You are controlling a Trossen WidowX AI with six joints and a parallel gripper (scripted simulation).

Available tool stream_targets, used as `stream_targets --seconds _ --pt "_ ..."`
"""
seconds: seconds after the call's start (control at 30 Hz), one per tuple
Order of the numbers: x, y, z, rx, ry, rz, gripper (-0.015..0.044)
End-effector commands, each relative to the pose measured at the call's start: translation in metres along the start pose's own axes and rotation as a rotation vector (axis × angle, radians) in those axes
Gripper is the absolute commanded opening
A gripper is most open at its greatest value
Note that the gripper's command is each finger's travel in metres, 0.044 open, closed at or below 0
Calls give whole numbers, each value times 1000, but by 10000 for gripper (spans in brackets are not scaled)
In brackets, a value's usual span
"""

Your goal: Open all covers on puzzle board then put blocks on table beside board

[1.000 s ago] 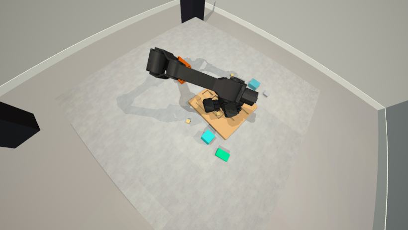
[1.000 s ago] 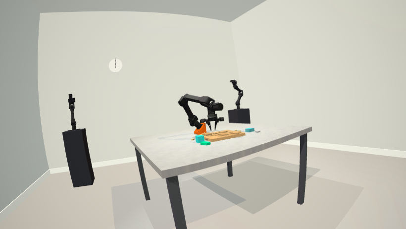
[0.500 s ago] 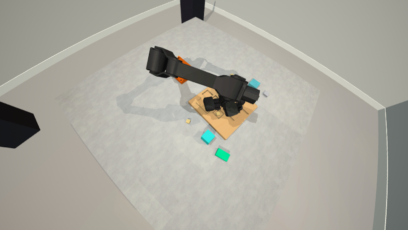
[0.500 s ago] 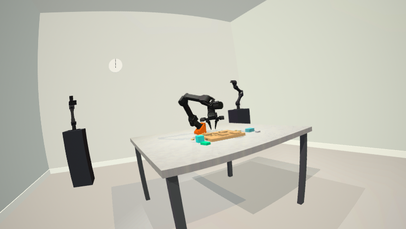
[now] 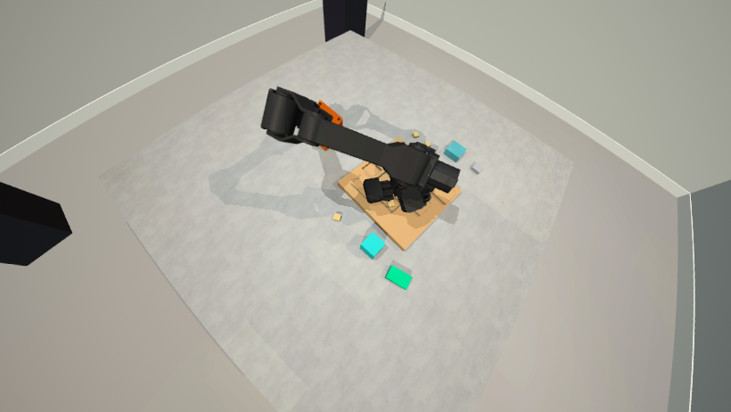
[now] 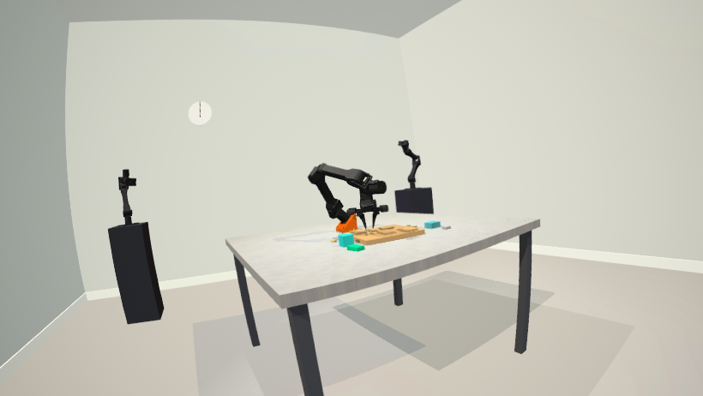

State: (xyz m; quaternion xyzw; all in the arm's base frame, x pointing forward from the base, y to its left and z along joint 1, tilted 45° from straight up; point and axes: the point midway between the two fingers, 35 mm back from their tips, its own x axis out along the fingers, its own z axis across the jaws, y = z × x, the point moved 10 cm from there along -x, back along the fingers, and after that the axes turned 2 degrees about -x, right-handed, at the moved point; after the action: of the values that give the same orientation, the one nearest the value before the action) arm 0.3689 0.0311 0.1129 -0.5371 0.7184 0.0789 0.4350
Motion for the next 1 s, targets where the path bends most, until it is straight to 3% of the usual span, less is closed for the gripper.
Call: stream_targets --seconds 0.0,0.97 --pt "0 0 0 -4 1 -4 144" --pt "14 0 0 -4 1 -4 144"
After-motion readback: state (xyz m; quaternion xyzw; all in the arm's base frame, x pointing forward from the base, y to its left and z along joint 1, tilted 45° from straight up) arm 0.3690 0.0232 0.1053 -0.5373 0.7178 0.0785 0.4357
